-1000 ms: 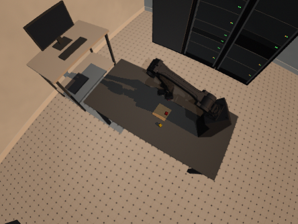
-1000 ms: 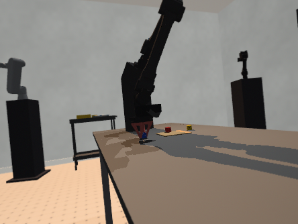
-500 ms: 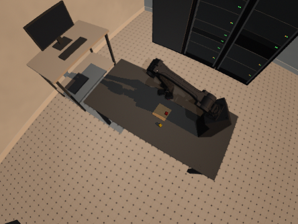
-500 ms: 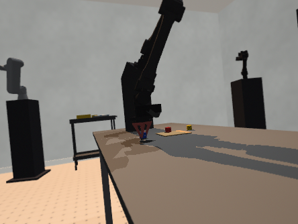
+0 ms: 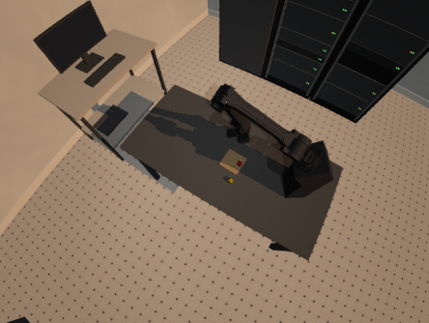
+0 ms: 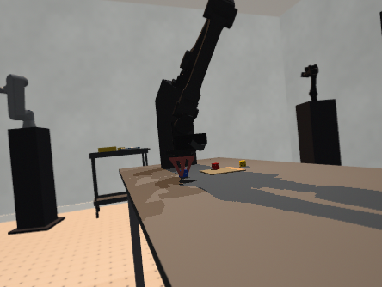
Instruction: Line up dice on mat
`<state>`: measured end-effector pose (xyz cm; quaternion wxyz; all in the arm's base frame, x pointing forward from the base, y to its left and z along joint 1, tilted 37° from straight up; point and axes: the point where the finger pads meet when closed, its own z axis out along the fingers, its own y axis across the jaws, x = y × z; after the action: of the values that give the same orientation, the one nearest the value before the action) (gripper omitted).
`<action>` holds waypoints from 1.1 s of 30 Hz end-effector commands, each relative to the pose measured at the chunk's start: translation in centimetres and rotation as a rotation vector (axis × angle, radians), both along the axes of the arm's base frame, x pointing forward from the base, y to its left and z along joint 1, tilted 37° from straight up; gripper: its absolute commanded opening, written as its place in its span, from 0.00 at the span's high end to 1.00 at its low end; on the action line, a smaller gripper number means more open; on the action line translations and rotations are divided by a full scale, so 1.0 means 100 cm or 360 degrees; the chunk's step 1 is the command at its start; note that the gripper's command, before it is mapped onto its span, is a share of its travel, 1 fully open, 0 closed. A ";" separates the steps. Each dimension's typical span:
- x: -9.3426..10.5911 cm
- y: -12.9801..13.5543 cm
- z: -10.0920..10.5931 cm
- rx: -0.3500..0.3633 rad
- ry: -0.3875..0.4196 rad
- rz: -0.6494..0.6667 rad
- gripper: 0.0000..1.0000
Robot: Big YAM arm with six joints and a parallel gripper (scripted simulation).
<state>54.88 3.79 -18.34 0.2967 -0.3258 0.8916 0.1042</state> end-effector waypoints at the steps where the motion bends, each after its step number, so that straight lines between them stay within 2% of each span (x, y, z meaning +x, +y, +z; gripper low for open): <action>1: 0.002 0.008 0.002 0.0003 -0.0013 0.0010 0.80; 10: 0.002 0.008 0.002 0.0003 -0.0014 0.0010 0.80; 12: 0.003 0.007 0.014 0.0000 -0.0033 0.0015 0.80; 15: -0.004 -0.013 0.020 -0.0004 -0.0019 -0.0015 0.80; 17: -0.004 -0.013 0.020 -0.0004 -0.0019 -0.0015 0.80; 28: -0.038 -0.041 0.079 -0.0005 -0.0027 -0.0015 0.80; 33: -0.044 -0.046 0.090 -0.0006 -0.0029 -0.0015 0.80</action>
<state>51.08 -0.08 -9.63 0.3061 -0.3201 0.8910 0.0998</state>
